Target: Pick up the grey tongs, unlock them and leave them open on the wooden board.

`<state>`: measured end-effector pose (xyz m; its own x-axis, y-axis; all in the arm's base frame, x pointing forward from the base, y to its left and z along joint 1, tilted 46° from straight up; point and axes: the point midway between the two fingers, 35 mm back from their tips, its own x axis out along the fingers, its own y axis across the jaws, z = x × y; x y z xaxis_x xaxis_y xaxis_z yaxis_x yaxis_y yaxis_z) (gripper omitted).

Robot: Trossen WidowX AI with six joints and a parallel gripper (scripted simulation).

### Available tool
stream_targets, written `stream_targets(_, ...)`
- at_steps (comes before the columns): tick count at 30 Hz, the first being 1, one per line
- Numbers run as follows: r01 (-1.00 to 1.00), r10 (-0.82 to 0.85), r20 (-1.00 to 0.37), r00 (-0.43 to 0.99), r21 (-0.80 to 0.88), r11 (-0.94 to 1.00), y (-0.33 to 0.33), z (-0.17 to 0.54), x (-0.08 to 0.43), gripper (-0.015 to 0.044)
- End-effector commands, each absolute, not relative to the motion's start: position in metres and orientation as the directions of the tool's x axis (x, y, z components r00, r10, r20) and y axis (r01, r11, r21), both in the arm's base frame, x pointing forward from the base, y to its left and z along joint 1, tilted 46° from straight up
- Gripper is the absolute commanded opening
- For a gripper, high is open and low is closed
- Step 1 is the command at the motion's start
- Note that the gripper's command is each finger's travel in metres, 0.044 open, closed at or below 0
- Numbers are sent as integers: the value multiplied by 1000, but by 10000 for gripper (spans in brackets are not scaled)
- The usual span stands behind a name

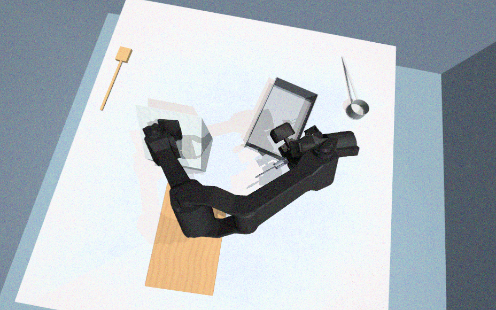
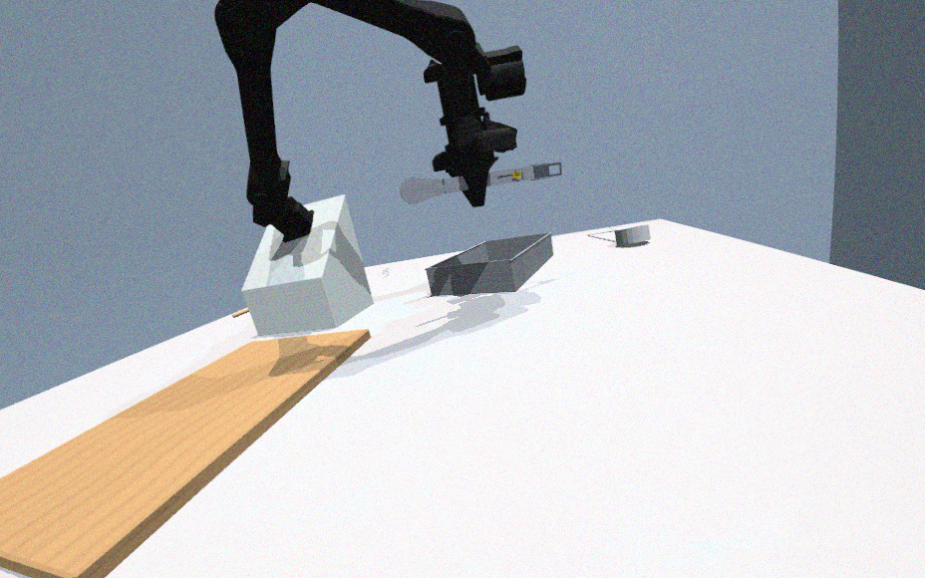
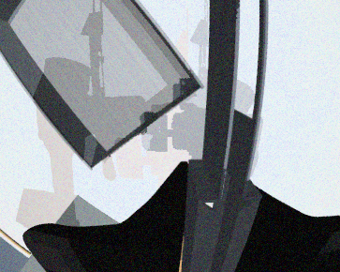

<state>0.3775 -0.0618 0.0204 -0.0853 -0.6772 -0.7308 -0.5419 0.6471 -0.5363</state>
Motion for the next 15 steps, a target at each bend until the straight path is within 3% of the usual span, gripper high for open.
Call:
stream_targets(1, -400, -681, -729, -72, -604, 689, -67, 30, 377, -150)
stream_targets(15, 153, -682, -727, -71, -684, 713, -90, 54, 368, -150)
